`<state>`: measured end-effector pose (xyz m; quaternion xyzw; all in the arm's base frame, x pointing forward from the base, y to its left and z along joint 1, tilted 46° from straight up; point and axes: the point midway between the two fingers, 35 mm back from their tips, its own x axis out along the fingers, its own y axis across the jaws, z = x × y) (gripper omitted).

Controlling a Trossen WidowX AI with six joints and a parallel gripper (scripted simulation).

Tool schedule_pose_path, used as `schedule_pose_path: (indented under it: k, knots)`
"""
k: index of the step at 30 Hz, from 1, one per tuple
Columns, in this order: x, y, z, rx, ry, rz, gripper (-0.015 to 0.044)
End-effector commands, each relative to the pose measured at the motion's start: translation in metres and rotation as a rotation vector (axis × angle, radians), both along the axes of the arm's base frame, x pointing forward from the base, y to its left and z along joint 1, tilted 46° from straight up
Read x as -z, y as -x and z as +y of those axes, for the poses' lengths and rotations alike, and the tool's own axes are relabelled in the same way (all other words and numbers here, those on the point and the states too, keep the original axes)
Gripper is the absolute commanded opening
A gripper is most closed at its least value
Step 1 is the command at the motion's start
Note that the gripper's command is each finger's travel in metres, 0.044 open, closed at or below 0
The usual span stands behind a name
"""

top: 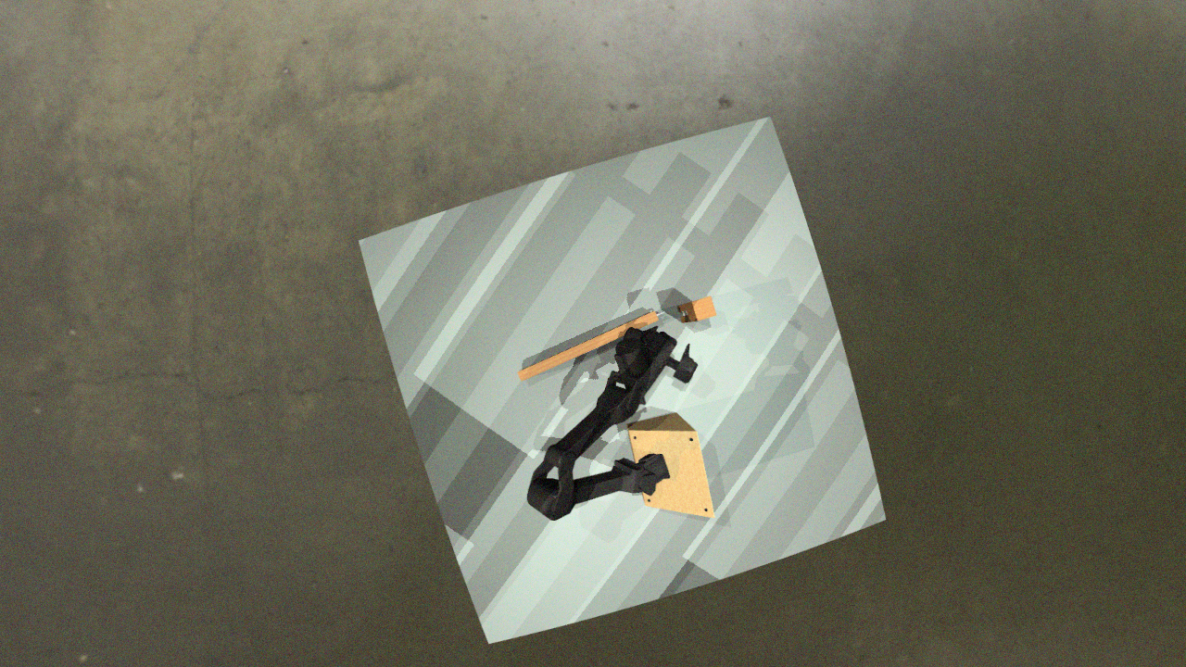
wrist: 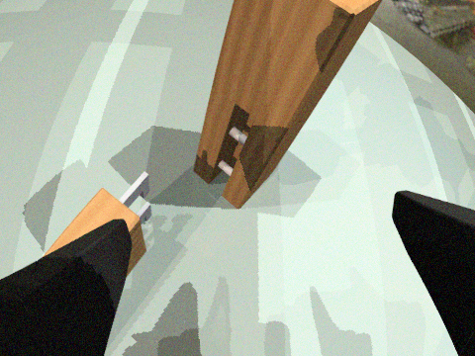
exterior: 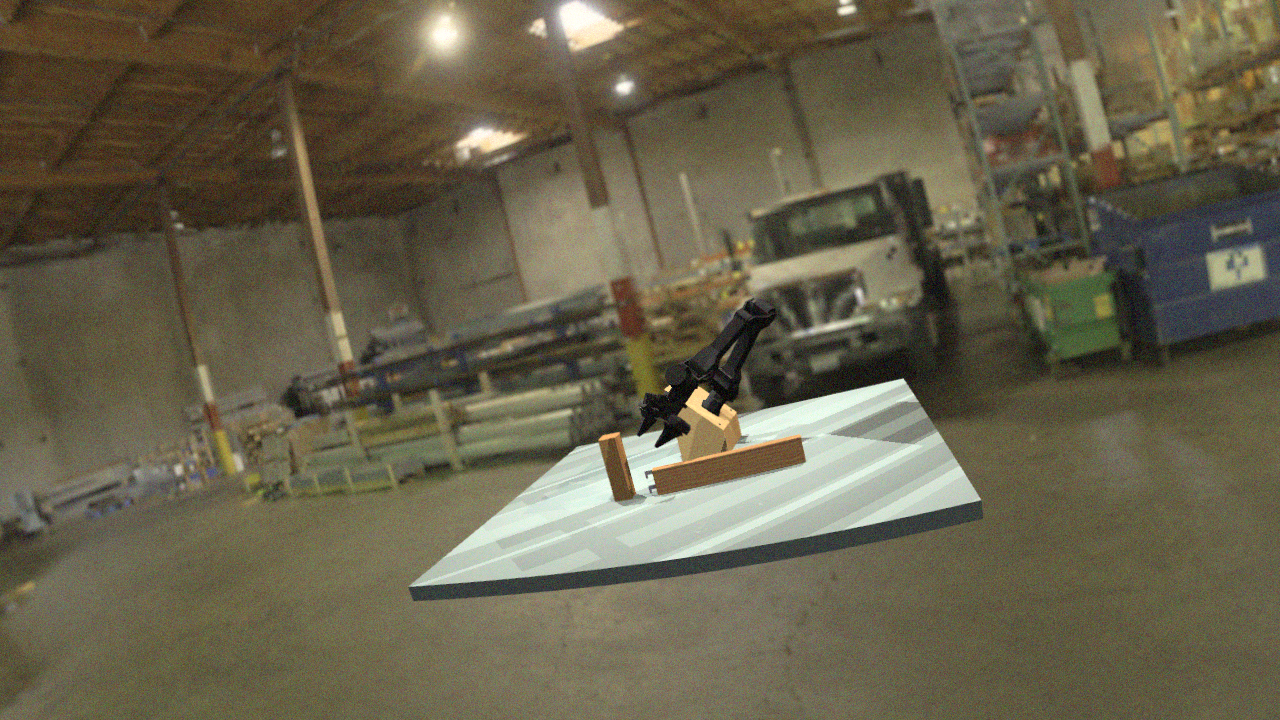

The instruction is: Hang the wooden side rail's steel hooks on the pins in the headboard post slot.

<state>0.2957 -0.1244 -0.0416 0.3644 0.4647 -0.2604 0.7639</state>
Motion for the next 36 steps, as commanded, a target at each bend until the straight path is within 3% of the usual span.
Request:
schedule_pose_path:
  k: [1,9,21,36]
  knots:
    - [0.0,-0.015,0.006,-0.465,0.046,0.065,0.044]
    - [-0.009,-0.031,0.016,-1.154,0.087,0.013,0.044]
    - [-0.027,-0.044,0.024,-1.632,0.107,-0.172,0.044]
    - [-0.054,-0.058,0.031,-2.112,0.231,-0.552,0.044]
